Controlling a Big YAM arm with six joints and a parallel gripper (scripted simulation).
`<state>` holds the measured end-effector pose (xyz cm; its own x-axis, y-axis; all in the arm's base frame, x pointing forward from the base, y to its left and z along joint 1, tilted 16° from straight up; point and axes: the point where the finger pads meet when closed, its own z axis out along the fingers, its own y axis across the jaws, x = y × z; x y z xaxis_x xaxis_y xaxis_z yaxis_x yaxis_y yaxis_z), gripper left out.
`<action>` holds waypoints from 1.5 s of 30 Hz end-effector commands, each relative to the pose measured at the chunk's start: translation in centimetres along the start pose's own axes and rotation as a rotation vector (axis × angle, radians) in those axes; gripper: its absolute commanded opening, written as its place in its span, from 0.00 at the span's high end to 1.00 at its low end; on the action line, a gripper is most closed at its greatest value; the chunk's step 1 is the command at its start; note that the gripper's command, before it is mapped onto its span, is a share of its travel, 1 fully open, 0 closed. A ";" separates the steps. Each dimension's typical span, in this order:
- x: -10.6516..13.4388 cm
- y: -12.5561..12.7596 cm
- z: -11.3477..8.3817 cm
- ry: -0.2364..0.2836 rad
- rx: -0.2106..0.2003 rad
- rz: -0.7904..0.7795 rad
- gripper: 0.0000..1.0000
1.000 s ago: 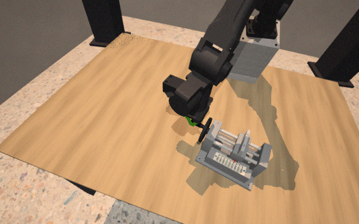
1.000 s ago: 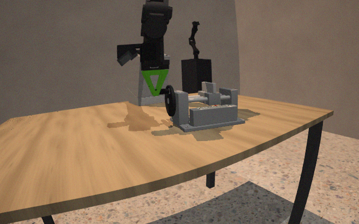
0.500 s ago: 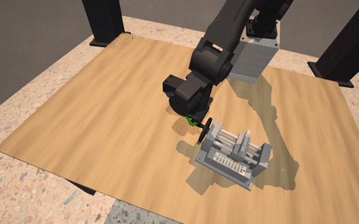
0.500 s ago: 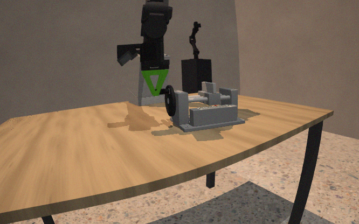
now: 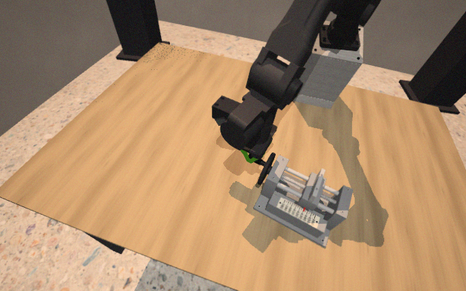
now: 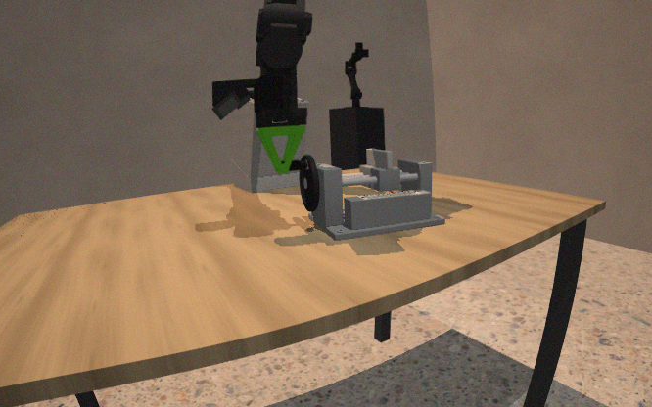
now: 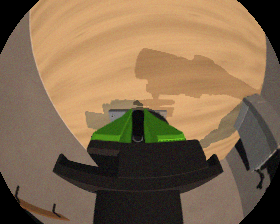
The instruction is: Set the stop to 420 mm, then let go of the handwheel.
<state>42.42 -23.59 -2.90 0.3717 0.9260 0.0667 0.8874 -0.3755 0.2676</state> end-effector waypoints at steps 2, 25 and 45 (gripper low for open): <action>-0.5 0.0 -1.9 -0.003 -0.033 -0.003 0.94; -0.3 -3.1 -1.2 0.000 -0.018 -0.004 0.94; -0.2 -4.7 0.9 0.005 0.007 -0.004 0.94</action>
<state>39.87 -22.49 -4.02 0.3713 0.9262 0.0649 0.8809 -0.3735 0.2907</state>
